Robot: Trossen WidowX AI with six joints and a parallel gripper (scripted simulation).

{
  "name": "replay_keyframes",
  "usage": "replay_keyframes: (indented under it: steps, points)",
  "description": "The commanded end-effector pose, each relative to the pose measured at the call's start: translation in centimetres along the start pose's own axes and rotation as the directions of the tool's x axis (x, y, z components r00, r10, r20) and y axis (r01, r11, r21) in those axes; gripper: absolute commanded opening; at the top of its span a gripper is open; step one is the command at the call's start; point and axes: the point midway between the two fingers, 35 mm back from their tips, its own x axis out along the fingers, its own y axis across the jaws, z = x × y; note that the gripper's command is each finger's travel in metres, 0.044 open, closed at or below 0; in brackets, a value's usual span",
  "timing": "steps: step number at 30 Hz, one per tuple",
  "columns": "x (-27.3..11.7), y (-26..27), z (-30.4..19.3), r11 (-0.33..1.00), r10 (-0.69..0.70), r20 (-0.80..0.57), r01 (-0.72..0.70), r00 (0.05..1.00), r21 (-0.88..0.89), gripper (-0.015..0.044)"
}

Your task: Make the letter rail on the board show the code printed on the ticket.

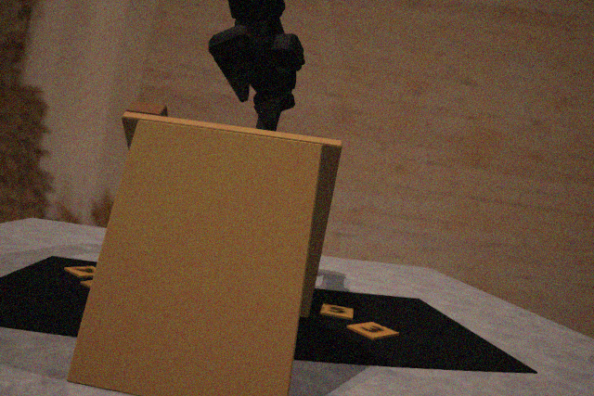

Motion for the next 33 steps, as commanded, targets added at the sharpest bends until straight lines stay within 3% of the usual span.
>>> replay_keyframes:
  steps: [1, 17, 18, 21, 28, 33]
  points:
    - [-3.0, 1.9, 0.7, 0.926, -0.061, 0.103, 0.095, 0.993, -0.364, 0.0440]
    - [-3.0, 1.9, 0.7, 0.926, -0.061, 0.103, 0.095, 0.993, -0.364, 0.0440]
    - [-2.8, 1.8, 0.8, 0.926, -0.055, 0.102, 0.089, 0.993, -0.368, 0.0414]
    - [0.4, 1.4, 1.8, 0.908, 0.031, 0.075, 0.003, 0.997, -0.419, 0.0340]
    - [10.8, 3.6, 6.0, 0.794, 0.232, -0.052, -0.220, 0.971, -0.566, 0.0340]
    - [15.1, 6.0, 7.9, 0.738, 0.281, -0.116, -0.292, 0.953, -0.609, 0.0340]
